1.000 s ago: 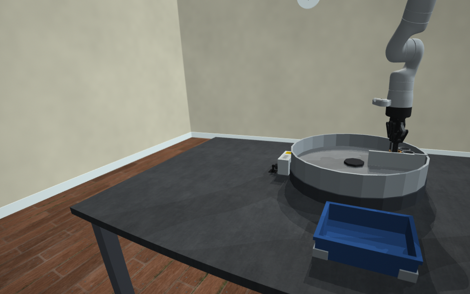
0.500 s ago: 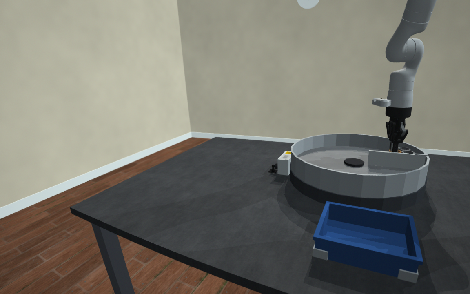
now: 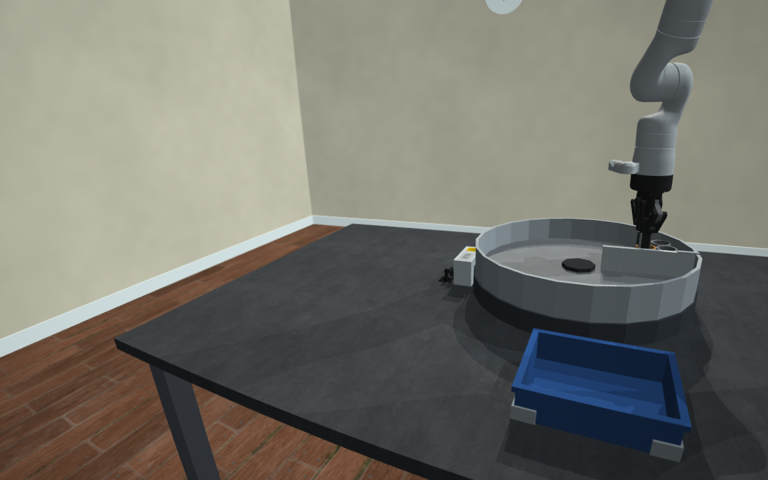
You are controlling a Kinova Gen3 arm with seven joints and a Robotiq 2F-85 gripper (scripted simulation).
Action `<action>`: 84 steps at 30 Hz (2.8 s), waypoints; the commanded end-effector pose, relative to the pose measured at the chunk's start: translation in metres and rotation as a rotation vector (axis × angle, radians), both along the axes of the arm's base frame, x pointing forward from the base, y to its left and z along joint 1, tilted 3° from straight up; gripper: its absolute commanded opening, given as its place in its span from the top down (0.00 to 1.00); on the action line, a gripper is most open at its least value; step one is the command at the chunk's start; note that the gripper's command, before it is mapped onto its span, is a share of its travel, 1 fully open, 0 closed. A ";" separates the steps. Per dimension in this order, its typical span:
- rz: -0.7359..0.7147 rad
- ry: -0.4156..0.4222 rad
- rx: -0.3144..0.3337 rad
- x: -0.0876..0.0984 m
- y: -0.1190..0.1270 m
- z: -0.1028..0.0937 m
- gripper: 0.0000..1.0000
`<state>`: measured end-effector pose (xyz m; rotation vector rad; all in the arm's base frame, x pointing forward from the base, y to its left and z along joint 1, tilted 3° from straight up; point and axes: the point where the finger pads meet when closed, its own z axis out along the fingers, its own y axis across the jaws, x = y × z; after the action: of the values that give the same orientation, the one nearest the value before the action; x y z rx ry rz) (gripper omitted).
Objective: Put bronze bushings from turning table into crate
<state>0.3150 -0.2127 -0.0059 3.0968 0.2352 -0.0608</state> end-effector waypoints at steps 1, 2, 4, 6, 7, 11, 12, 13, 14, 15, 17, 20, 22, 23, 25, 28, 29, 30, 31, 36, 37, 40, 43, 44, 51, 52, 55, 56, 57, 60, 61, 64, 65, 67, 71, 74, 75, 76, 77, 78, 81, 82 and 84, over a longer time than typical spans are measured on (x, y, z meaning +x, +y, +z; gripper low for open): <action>0.000 -0.001 0.000 0.000 0.000 0.000 1.00; 0.000 -0.001 0.000 0.000 0.000 0.000 1.00; 0.000 -0.001 -0.001 0.000 0.000 0.000 1.00; 0.000 -0.001 -0.001 0.000 0.000 0.000 1.00; 0.000 -0.001 -0.001 0.000 0.000 0.000 1.00; 0.000 -0.001 -0.001 0.000 0.000 0.000 1.00; 0.000 -0.001 -0.001 0.000 0.000 0.000 1.00; 0.000 -0.001 -0.001 0.000 0.000 0.000 1.00; 0.000 -0.001 -0.001 0.000 0.000 0.000 1.00; 0.000 -0.001 -0.001 0.000 0.000 0.000 1.00; 0.000 -0.001 -0.001 0.000 0.000 0.000 1.00; 0.000 -0.001 0.001 0.001 -0.001 0.001 1.00; 0.001 0.000 0.003 0.001 -0.002 0.001 1.00; 0.001 0.001 0.004 0.001 -0.003 0.001 1.00; 0.002 0.002 0.005 0.001 -0.003 0.001 1.00; 0.002 0.002 0.005 0.001 -0.003 0.001 1.00; 0.002 0.002 0.005 0.001 -0.003 0.001 1.00; 0.002 0.002 0.005 0.001 -0.003 0.001 1.00; 0.002 0.002 0.005 0.001 -0.003 0.001 1.00; 0.002 0.002 0.005 0.001 -0.003 0.001 1.00; 0.002 0.002 0.005 0.001 -0.003 0.002 1.00; 0.002 0.002 0.005 0.001 -0.003 0.007 1.00; 0.002 0.002 0.005 0.001 -0.003 0.008 1.00; 0.002 0.002 0.005 0.001 -0.003 0.008 1.00; 0.002 0.002 0.005 0.001 -0.003 0.008 1.00; 0.002 0.002 0.005 0.001 -0.003 0.008 1.00; 0.002 0.002 0.005 0.001 -0.003 0.011 1.00; 0.002 0.002 0.005 0.001 -0.003 0.013 1.00; 0.001 0.002 0.005 0.001 -0.003 0.014 1.00; 0.001 0.002 0.005 0.001 -0.003 0.016 1.00; 0.001 0.002 0.005 0.001 -0.003 0.016 1.00; 0.001 0.002 0.005 0.001 -0.003 0.016 1.00; 0.001 0.002 0.005 0.001 -0.003 0.016 1.00; 0.001 0.002 0.005 0.001 -0.003 0.016 1.00; 0.001 0.002 0.005 0.001 -0.003 0.017 1.00; 0.001 0.002 0.005 0.002 -0.003 0.021 1.00; 0.001 0.002 0.005 0.002 -0.003 0.023 1.00; 0.001 0.002 0.005 0.002 -0.003 0.023 1.00; 0.001 0.002 0.005 0.002 -0.003 0.023 1.00; 0.001 0.002 0.005 0.002 -0.003 0.023 1.00; 0.001 0.002 0.005 0.002 -0.003 0.023 1.00; 0.001 0.002 0.005 0.002 -0.003 0.023 1.00; 0.001 0.002 0.005 0.002 -0.003 0.023 1.00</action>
<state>0.3160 -0.2152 0.0164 3.1027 0.2373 -0.0664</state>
